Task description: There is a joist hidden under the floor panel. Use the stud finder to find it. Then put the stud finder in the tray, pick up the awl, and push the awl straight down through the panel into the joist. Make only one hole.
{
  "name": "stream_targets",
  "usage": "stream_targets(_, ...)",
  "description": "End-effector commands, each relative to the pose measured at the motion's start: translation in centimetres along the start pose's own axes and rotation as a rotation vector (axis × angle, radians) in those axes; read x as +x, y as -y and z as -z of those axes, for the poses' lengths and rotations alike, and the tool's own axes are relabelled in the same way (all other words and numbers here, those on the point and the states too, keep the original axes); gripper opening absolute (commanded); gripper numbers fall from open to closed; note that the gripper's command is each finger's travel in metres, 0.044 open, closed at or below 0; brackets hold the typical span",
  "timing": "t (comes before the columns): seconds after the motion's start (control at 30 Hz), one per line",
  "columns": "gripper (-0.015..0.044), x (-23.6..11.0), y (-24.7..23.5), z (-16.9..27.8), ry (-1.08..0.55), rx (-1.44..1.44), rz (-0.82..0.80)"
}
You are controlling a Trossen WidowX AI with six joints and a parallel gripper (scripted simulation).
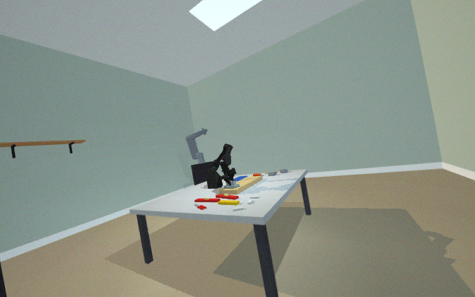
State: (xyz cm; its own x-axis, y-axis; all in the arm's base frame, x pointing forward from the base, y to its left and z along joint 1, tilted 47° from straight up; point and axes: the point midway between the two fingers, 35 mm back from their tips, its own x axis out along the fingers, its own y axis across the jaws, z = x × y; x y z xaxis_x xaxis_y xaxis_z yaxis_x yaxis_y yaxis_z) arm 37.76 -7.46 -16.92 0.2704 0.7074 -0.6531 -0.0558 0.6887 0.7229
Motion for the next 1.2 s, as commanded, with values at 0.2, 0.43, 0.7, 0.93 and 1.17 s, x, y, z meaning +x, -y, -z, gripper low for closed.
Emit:
stream_targets(0.2,0.0000,-0.1,1.2,0.0,0.002,0.002,0.002)
stream_targets(0.43,0.0000,-0.2,1.3,0.0,0.002,0.002,0.003)
stream_targets(0.7,0.0000,-4.0,1.7,-1.4,0.000,0.002,0.010)
stream_targets(0.93,0.0000,-8.8,1.8,-2.5,-0.001,0.001,0.011)
stream_targets(1.17,0.0000,-9.9,1.7,-2.7,-0.002,-0.002,0.011)
